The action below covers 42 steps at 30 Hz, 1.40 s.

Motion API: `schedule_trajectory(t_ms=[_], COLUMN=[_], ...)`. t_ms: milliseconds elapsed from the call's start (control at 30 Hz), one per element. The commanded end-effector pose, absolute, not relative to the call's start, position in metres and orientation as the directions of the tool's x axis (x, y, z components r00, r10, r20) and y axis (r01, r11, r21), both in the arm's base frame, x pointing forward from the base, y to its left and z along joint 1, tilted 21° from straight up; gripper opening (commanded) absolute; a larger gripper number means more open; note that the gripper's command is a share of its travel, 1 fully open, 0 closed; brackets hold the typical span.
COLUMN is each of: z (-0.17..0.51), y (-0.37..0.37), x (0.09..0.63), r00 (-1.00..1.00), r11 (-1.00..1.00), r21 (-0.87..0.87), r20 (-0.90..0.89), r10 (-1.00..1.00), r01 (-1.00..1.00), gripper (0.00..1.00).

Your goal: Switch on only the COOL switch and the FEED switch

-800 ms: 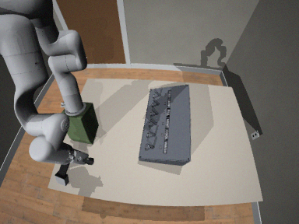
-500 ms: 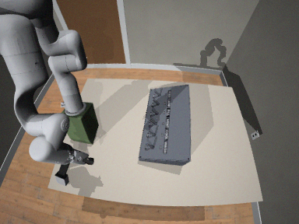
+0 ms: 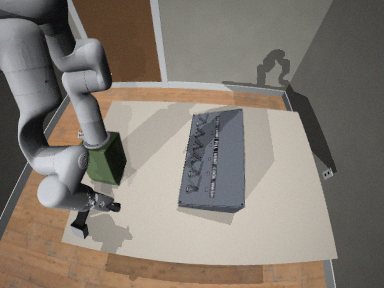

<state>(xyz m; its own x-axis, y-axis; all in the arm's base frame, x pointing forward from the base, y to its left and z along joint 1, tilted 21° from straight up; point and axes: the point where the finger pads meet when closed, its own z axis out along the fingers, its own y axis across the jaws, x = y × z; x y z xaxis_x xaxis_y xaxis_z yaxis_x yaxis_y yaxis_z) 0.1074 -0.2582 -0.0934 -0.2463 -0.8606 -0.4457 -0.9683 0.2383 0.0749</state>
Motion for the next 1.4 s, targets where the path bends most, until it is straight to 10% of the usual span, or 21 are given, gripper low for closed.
schedule_trajectory(t_ms=[0, 1367], z=[-0.093, -0.070], y=[-0.260, -0.267], x=[0.108, 0.097], r00=[-0.246, -0.246], r11=[0.239, 0.239], r21=[0.073, 0.073], r20=[-0.443, -0.443], r10=[-0.862, -0.862], r01=[-0.968, -0.968], gripper=[1.00, 1.00])
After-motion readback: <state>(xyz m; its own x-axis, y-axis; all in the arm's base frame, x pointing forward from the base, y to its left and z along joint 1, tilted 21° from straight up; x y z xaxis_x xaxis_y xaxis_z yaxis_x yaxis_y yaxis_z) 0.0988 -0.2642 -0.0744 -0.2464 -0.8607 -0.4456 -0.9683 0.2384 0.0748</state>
